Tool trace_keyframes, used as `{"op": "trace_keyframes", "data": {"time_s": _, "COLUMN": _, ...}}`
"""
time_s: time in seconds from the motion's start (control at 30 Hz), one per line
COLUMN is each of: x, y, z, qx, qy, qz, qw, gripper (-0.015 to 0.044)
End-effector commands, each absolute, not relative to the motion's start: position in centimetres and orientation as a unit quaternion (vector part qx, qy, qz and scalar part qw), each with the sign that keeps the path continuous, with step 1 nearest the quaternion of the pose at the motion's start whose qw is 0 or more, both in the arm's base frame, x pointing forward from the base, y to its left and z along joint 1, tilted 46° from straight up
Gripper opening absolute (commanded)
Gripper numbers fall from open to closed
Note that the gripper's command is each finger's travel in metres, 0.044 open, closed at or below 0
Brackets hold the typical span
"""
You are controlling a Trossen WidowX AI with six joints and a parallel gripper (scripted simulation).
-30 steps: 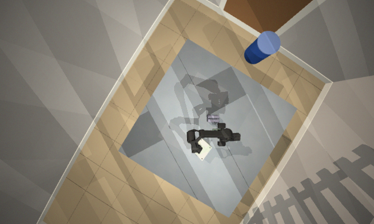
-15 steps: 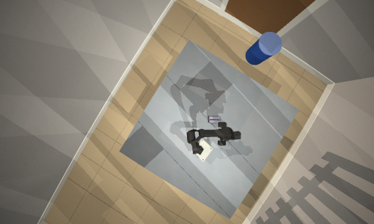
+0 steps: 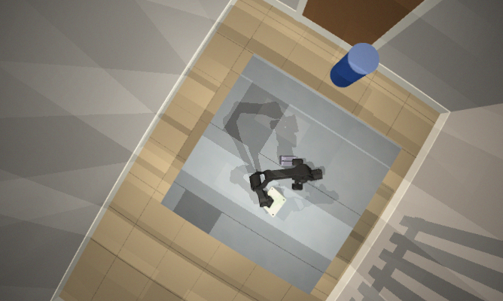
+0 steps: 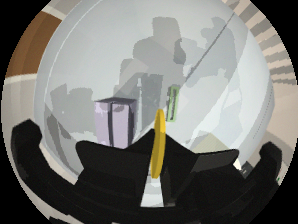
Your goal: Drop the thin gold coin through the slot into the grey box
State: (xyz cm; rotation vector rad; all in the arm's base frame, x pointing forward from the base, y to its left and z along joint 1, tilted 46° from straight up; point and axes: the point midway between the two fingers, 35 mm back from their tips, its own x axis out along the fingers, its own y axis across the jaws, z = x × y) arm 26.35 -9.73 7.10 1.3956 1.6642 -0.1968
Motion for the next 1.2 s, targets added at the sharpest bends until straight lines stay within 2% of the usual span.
{"op": "trace_keyframes", "data": {"time_s": 0.0, "x": 27.0, "y": -9.2, "z": 7.8, "qx": 0.568, "qy": 0.676, "qz": -0.079, "qw": 0.463, "gripper": 0.0000}}
{"op": "trace_keyframes", "data": {"time_s": 0.83, "x": 30.6, "y": -5.6, "z": 11.5, "qx": 0.574, "qy": 0.675, "qz": -0.078, "qw": 0.456, "gripper": 0.0000}}
{"op": "trace_keyframes", "data": {"time_s": 1.17, "x": 30.4, "y": -5.9, "z": 11.1, "qx": 0.573, "qy": 0.675, "qz": -0.078, "qw": 0.458, "gripper": 0.0000}}
